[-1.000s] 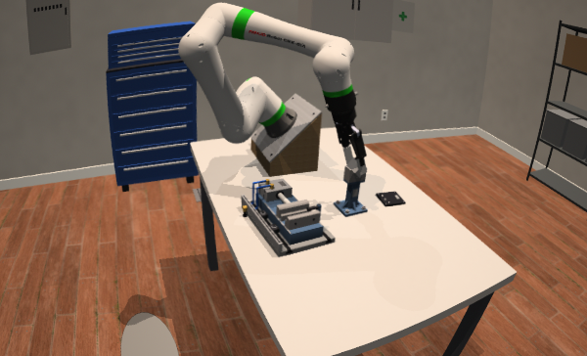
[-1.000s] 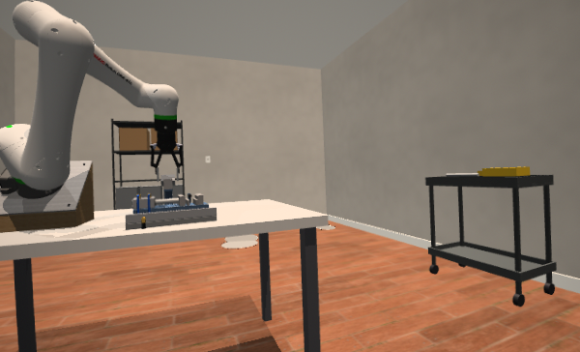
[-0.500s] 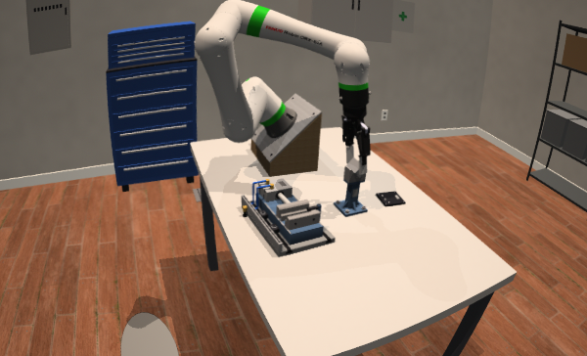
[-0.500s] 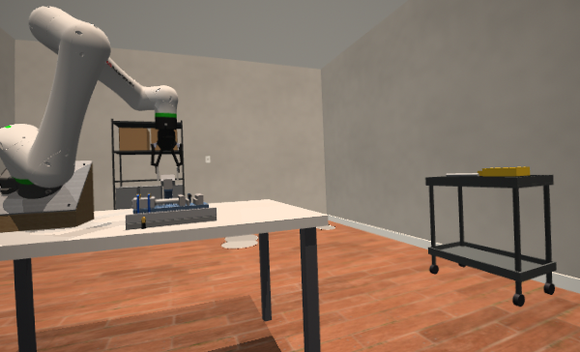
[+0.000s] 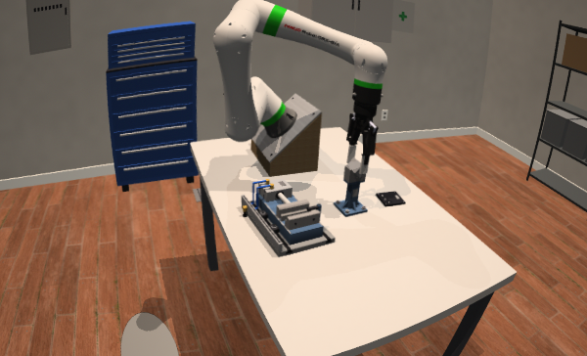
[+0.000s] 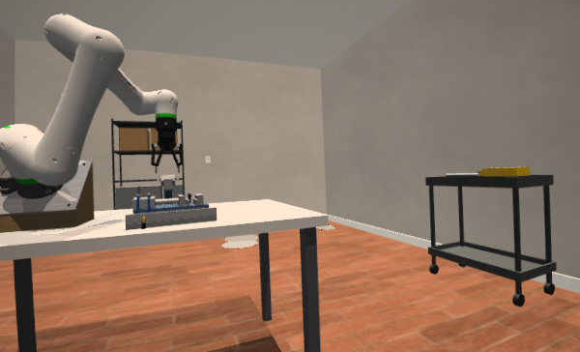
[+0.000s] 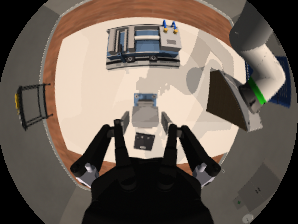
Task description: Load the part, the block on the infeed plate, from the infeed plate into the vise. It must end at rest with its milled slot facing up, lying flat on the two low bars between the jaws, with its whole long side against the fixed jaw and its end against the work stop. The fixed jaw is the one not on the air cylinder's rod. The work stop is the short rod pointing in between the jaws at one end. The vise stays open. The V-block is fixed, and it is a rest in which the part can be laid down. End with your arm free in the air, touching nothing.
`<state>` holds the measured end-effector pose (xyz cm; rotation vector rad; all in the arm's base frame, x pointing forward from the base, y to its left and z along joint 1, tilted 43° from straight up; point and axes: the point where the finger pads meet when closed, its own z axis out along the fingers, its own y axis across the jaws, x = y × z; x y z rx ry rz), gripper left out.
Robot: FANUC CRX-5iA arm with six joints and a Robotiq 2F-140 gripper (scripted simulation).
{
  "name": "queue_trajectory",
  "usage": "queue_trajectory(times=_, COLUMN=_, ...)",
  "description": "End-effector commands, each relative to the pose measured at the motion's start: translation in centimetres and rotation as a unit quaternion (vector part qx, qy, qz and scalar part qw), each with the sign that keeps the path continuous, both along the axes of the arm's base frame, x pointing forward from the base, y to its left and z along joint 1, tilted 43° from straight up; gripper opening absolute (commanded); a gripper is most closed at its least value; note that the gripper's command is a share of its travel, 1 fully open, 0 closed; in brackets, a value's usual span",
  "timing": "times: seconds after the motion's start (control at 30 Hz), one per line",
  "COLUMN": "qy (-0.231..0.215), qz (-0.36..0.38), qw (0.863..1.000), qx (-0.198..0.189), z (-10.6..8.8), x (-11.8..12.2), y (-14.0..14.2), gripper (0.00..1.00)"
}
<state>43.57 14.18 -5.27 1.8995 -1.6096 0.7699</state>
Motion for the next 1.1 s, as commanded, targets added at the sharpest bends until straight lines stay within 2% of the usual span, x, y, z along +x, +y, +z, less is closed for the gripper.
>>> queue_trajectory(times=0.0, qy=-0.001, qz=0.0, qw=1.0, qx=-0.009, z=-0.05, x=0.0, y=0.04, gripper=0.51)
queue_trajectory(times=0.47, qy=-0.014, qz=0.003, qw=0.996, qx=-0.093, z=-0.39, x=-0.05, y=0.31, gripper=0.51)
queue_trajectory(times=0.53, qy=-0.014, qz=0.003, qw=0.996, qx=-0.093, z=-0.39, x=-0.05, y=0.31, gripper=0.51)
queue_trajectory(times=1.07, qy=-0.026, qz=0.005, qw=0.985, qx=-0.173, z=-0.75, x=-0.1, y=0.51, gripper=0.51)
